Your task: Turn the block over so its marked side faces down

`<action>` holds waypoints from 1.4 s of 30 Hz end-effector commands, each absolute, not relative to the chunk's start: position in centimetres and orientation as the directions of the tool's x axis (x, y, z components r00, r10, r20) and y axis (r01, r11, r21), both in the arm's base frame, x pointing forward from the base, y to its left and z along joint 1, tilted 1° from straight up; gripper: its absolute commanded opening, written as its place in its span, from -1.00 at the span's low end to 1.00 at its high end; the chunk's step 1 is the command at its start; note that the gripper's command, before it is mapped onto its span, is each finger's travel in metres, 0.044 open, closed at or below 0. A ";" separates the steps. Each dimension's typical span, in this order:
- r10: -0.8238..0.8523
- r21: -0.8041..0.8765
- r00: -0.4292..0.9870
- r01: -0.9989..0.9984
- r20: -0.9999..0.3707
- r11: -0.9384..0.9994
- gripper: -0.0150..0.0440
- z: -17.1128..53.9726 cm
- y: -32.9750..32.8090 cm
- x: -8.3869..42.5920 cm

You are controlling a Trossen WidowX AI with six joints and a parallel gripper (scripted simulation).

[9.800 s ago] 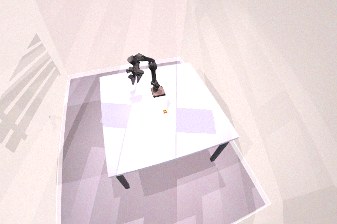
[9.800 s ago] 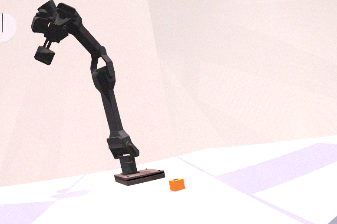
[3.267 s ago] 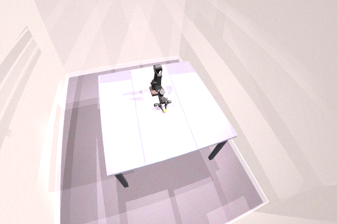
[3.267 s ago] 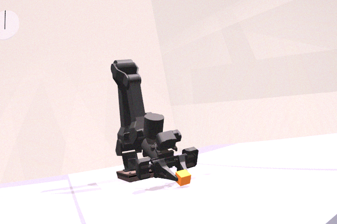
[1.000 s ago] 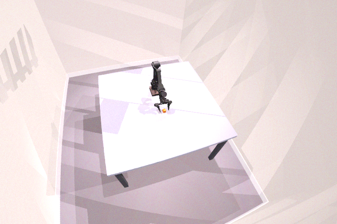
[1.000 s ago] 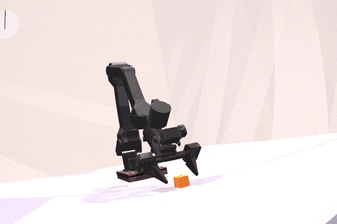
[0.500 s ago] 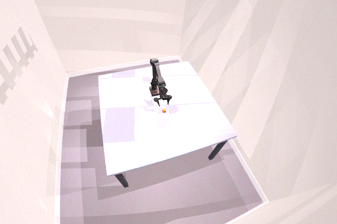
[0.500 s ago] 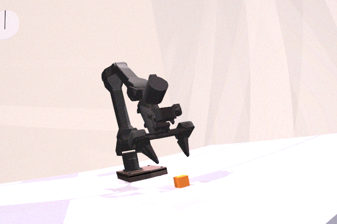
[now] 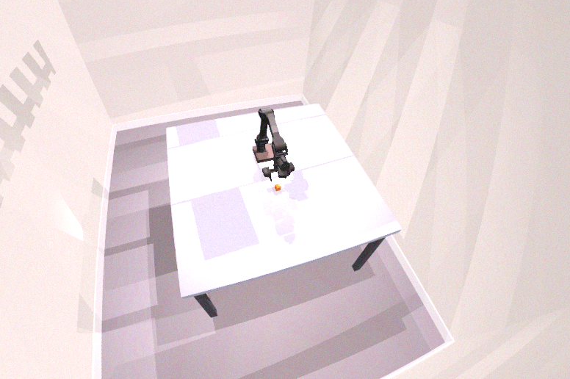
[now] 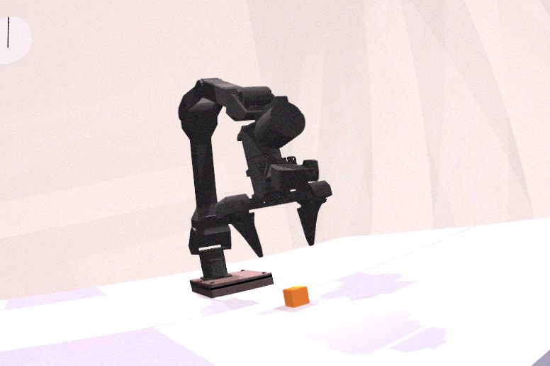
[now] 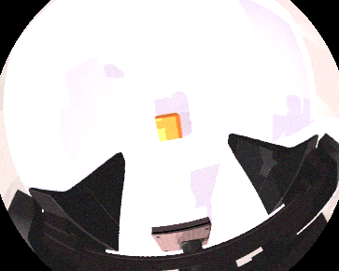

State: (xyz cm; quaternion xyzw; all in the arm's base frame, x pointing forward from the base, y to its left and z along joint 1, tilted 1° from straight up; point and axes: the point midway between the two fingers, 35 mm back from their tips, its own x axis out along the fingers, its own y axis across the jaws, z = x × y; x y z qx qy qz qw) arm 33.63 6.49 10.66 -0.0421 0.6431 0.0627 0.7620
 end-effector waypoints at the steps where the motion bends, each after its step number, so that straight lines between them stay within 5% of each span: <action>1: 0.029 0.022 0.046 -0.155 -0.999 0.988 1.00 10.9 6.6 34.1; 42: 0.026 0.022 0.024 -0.155 -0.999 0.988 1.00 2.8 6.8 34.2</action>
